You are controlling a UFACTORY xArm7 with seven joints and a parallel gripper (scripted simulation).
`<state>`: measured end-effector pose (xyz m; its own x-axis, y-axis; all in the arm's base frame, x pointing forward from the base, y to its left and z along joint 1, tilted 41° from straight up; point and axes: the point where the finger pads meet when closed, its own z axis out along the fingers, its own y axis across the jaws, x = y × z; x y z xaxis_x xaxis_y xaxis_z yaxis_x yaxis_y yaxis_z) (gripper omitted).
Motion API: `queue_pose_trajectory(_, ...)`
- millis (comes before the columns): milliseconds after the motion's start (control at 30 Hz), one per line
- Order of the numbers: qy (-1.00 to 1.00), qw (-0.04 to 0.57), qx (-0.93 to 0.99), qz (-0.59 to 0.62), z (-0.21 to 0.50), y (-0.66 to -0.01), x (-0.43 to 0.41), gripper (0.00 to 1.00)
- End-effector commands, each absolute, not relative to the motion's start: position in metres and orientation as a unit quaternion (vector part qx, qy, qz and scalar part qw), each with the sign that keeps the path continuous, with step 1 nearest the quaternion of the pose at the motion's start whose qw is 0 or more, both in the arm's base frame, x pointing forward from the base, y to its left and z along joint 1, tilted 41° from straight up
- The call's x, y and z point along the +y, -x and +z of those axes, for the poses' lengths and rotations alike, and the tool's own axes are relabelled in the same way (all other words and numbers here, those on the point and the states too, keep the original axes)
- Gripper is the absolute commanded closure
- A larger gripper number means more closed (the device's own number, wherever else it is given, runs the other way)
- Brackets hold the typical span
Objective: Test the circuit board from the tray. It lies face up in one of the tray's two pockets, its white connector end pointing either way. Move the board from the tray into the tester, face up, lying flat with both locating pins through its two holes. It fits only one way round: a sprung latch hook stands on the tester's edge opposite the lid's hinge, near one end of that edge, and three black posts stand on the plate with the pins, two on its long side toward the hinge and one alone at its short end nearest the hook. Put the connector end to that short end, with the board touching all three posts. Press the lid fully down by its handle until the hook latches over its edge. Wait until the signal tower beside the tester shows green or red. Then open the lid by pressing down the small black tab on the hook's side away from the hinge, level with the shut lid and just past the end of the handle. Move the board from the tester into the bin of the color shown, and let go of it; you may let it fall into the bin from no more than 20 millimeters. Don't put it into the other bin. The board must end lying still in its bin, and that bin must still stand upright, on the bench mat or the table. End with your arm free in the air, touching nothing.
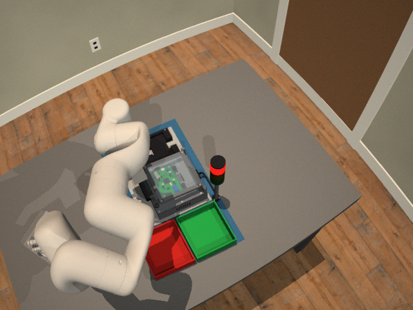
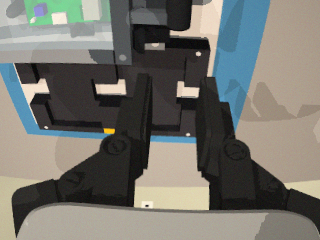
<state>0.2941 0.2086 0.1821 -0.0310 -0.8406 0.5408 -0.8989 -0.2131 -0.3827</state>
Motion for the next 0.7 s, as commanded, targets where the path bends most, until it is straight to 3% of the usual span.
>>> queue_pose_trajectory(0, -0.695, 0.039, -0.625, 0.352, 0.183, -0.294, 0.210, 0.73)
queue_pose_trajectory(667, -0.695, 0.039, -0.625, 0.352, 0.204, -0.292, 0.177, 0.73)
